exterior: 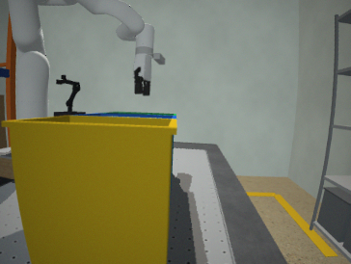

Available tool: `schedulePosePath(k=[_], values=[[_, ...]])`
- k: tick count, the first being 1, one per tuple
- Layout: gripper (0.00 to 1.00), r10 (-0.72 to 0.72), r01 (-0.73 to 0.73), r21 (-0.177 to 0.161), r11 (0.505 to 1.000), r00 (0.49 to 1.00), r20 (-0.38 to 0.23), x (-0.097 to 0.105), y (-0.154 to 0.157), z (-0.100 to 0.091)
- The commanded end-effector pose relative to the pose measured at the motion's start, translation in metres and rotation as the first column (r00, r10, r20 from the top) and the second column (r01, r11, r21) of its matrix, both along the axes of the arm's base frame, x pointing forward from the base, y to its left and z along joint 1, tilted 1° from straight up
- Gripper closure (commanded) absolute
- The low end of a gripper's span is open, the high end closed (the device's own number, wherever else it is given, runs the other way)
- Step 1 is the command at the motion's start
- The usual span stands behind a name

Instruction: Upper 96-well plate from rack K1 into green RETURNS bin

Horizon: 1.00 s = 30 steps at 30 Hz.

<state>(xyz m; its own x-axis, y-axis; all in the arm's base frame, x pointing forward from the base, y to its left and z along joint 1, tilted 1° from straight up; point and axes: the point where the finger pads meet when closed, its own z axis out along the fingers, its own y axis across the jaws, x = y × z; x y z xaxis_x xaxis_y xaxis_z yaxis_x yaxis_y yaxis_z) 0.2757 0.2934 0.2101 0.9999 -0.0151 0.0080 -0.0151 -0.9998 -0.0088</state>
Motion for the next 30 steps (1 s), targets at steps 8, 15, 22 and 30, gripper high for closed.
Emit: schedulePosePath(k=[8, 15, 22, 30], values=[[0.0, 0.0, 0.0, 0.003, 1.0, 1.0, 0.003, 0.001, 0.001, -0.009], [0.0, 0.0, 0.0, 0.003, 1.0, 1.0, 0.003, 0.001, 0.001, -0.019], [0.0, 0.0, 0.0, 0.003, 1.0, 1.0, 0.003, 0.001, 0.001, -0.03], [0.0, 0.0, 0.0, 0.003, 1.0, 1.0, 0.003, 0.001, 0.002, -0.04]])
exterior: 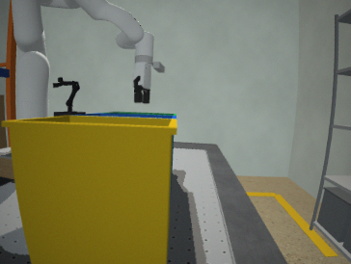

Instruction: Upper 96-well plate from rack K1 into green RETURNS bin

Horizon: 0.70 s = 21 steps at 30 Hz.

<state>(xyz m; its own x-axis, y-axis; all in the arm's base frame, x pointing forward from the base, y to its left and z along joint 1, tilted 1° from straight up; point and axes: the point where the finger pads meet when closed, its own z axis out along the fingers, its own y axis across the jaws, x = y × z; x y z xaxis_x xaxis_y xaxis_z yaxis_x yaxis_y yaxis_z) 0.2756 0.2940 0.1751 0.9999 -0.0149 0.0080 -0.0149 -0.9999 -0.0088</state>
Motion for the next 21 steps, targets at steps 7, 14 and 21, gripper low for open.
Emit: schedulePosePath(k=[7, 14, 21], values=[[0.0, 0.0, 0.0, 0.003, 1.0, 1.0, 0.003, 0.001, 0.001, -0.017], [0.0, 0.0, 0.0, 0.003, 1.0, 1.0, 0.003, 0.001, 0.001, -0.025], [0.0, 0.0, 0.0, 0.003, 1.0, 1.0, 0.003, 0.001, 0.001, -0.037]])
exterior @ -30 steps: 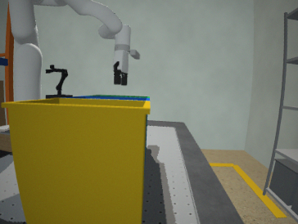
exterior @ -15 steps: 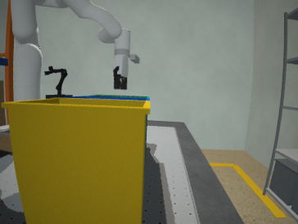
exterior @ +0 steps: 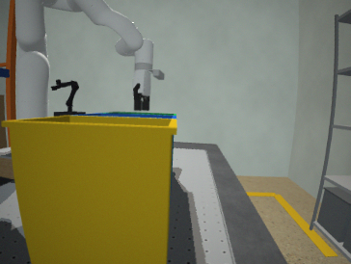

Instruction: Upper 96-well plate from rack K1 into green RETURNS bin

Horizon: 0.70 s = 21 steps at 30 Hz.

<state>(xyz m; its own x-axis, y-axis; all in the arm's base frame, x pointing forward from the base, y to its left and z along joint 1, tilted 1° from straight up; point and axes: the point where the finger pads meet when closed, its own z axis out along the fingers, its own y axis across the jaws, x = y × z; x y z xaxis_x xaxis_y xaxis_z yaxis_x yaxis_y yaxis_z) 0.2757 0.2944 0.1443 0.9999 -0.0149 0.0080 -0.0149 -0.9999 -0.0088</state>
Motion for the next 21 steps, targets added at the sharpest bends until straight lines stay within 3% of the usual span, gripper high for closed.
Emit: schedulePosePath(k=[1, 21], values=[[0.0, 0.0, 0.0, 0.003, 1.0, 1.0, 0.003, 0.001, 0.001, -0.008], [0.0, 0.0, 0.0, 0.003, 1.0, 1.0, 0.002, 0.001, 0.002, -0.038]])
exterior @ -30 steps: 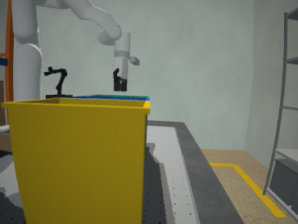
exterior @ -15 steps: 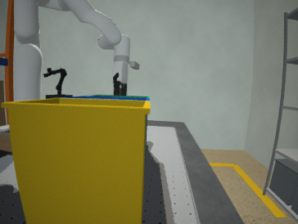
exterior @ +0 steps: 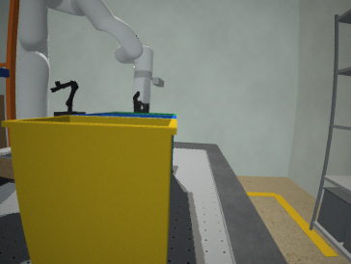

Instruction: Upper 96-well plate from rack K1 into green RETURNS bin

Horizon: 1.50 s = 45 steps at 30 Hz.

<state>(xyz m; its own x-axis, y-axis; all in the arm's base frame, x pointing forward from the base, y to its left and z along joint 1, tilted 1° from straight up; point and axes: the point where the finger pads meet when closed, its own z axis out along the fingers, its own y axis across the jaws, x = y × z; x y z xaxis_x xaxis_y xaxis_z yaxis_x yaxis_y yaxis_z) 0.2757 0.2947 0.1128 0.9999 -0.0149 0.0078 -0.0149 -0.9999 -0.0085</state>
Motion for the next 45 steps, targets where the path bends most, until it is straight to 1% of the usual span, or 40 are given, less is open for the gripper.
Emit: schedulePosePath(k=[1, 5, 20, 22, 37, 39, 45], values=[[0.0, 0.0, 0.0, 0.003, 1.0, 1.0, 0.003, 0.001, 0.001, -0.008], [0.0, 0.0, 0.0, 0.003, 1.0, 1.0, 0.003, 0.001, 0.001, -0.012], [0.0, 0.0, 0.0, 0.003, 1.0, 1.0, 0.003, 0.001, 0.002, -0.037], [0.0, 0.0, 0.0, 0.003, 1.0, 1.0, 0.003, 0.001, 0.002, -0.037], [0.0, 0.0, 0.0, 0.003, 1.0, 1.0, 0.003, 0.001, 0.002, -0.062], [0.0, 0.0, 0.0, 0.003, 1.0, 1.0, 0.003, 0.001, 0.002, -0.062], [0.0, 0.0, 0.0, 0.003, 1.0, 1.0, 0.003, 0.001, 0.002, -0.072]])
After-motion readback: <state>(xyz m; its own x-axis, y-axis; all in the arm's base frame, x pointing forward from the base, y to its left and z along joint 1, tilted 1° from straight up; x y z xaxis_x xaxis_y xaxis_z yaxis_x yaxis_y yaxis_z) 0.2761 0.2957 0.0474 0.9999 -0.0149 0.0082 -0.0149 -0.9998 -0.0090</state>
